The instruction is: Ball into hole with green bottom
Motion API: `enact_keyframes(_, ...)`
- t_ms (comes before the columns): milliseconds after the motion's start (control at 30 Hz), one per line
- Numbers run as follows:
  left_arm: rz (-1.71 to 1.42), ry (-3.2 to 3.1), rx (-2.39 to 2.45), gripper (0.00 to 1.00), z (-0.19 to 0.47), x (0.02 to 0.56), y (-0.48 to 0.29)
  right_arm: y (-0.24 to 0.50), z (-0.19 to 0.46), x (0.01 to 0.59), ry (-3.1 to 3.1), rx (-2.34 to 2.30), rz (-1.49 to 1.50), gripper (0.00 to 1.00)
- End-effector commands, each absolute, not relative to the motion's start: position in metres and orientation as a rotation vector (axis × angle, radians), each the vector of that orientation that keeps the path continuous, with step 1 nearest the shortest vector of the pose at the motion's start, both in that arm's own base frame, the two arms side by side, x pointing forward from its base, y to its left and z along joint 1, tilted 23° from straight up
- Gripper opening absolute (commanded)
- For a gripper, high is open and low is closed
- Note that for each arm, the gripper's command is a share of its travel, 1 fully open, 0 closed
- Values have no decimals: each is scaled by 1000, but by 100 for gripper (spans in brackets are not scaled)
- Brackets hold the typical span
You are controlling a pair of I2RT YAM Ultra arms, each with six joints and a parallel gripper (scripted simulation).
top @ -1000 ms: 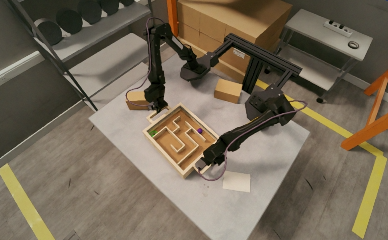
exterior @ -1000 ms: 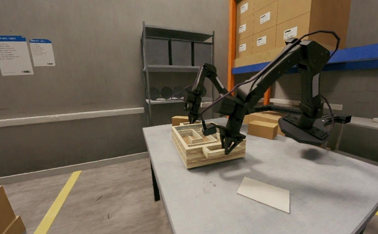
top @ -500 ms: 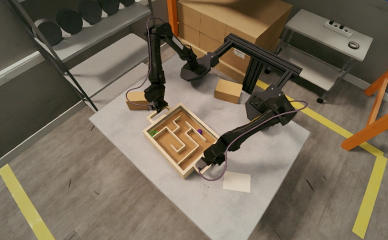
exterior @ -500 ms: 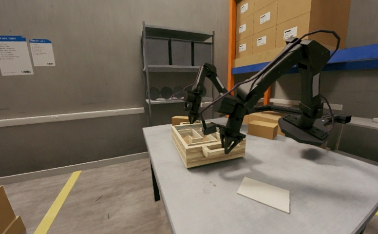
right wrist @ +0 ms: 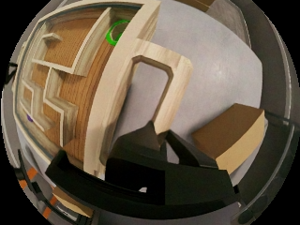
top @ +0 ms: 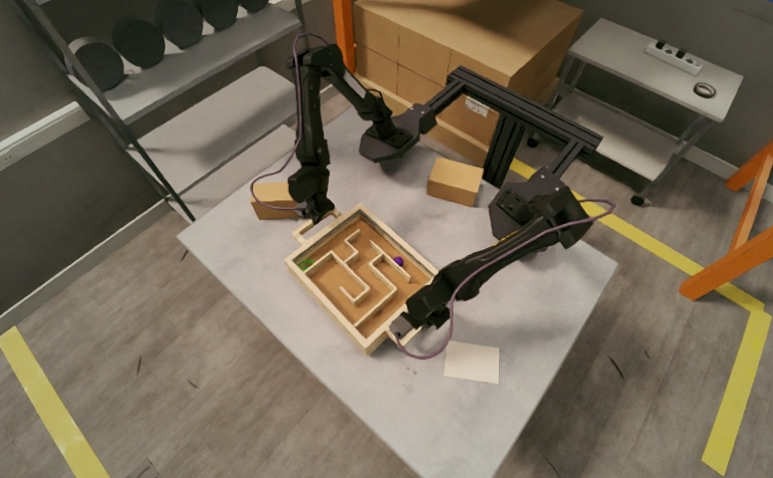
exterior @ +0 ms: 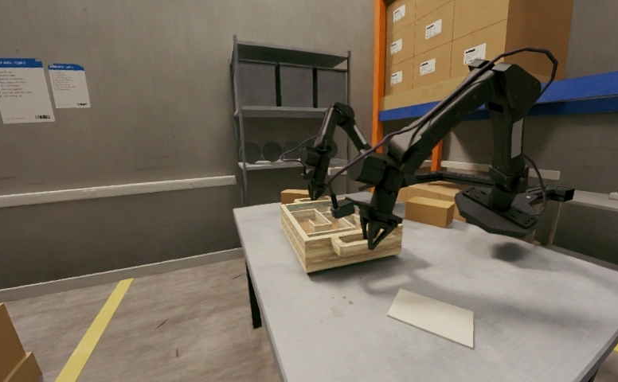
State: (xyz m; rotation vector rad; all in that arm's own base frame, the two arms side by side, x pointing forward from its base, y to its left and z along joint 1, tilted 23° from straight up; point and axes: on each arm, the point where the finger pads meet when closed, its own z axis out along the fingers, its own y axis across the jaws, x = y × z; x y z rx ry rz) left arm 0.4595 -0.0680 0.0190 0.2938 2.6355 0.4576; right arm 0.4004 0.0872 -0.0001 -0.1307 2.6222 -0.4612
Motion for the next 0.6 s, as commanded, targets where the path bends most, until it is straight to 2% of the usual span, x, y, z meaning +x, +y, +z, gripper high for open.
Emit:
enact_keyframes(0, 412, 2476, 285, 0, 77, 486, -93, 114, 52, 430, 2463, -93, -378, 0)
enact_keyframes(567, 412, 2477, 288, 0, 77, 491, -94, 115, 52, 434, 2466, -120, -386, 0)
